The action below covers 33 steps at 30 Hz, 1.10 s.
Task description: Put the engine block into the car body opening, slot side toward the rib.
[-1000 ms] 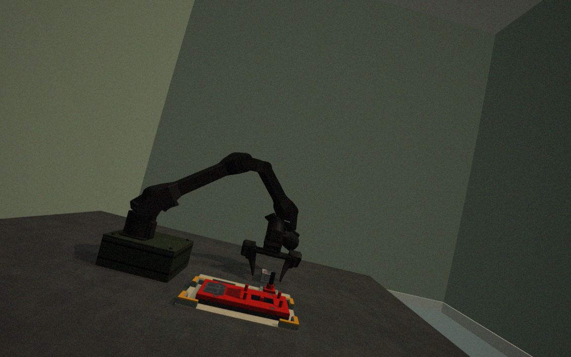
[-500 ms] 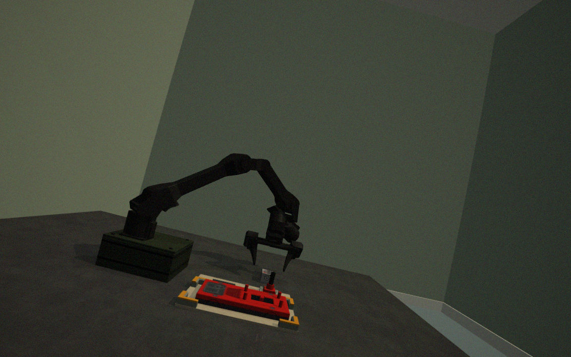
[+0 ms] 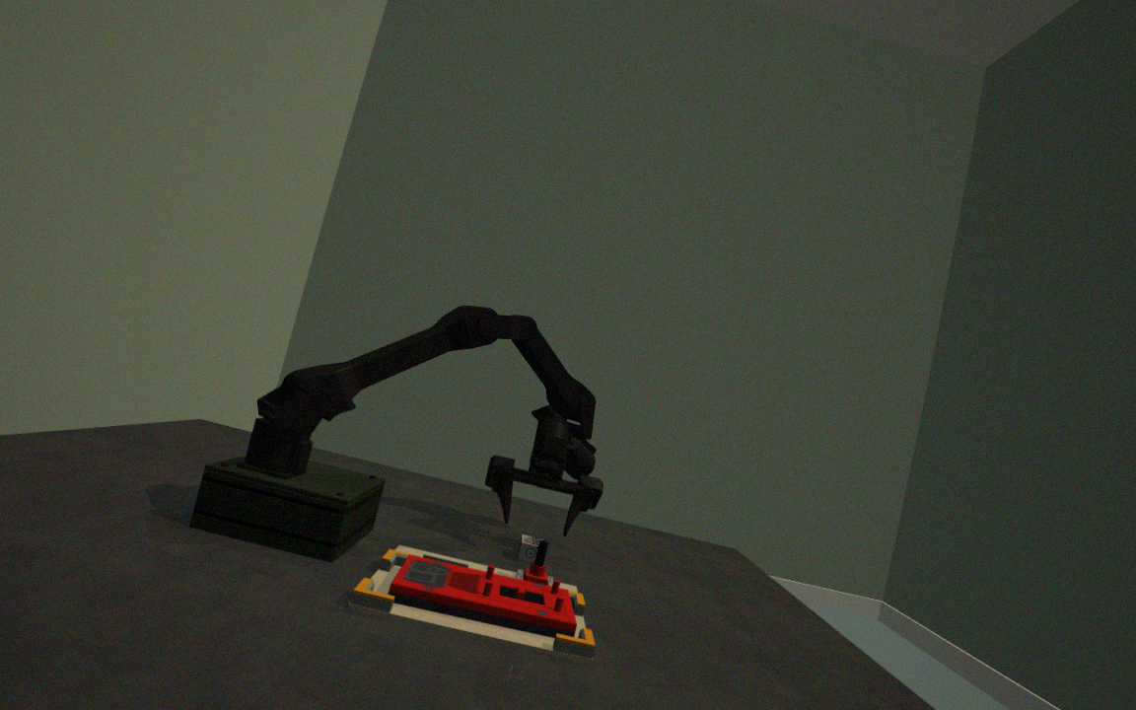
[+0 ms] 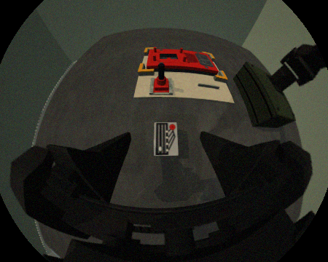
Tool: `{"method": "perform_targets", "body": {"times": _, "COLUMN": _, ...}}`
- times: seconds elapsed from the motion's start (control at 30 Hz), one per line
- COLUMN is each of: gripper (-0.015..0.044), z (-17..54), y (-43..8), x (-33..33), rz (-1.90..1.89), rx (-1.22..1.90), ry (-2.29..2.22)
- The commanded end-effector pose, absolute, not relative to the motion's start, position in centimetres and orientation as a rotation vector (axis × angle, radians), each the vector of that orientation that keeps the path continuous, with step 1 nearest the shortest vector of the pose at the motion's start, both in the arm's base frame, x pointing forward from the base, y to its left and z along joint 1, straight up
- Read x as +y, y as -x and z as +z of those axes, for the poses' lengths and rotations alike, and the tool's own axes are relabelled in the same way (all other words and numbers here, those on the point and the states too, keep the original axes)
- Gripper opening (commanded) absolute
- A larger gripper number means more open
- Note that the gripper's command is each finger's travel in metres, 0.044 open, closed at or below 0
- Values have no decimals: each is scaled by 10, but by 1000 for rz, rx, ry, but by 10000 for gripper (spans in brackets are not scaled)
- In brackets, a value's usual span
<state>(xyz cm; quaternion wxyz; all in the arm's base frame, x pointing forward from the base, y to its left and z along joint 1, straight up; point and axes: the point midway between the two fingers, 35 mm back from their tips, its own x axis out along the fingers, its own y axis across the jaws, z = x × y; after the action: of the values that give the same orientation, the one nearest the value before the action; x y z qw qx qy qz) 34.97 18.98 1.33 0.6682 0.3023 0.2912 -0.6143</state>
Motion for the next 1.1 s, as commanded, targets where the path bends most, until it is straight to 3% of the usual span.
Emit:
{"method": "perform_targets", "body": {"times": 0.0, "gripper": 440, "z": 14, "y": -350, "x": 190, "rz": -1383, "rx": 658, "ry": -682}}
{"method": "perform_targets", "body": {"times": 1.07, "gripper": 440, "z": 33, "y": -352, "x": 166, "rz": -1138, "rx": 1216, "ry": -1201}}
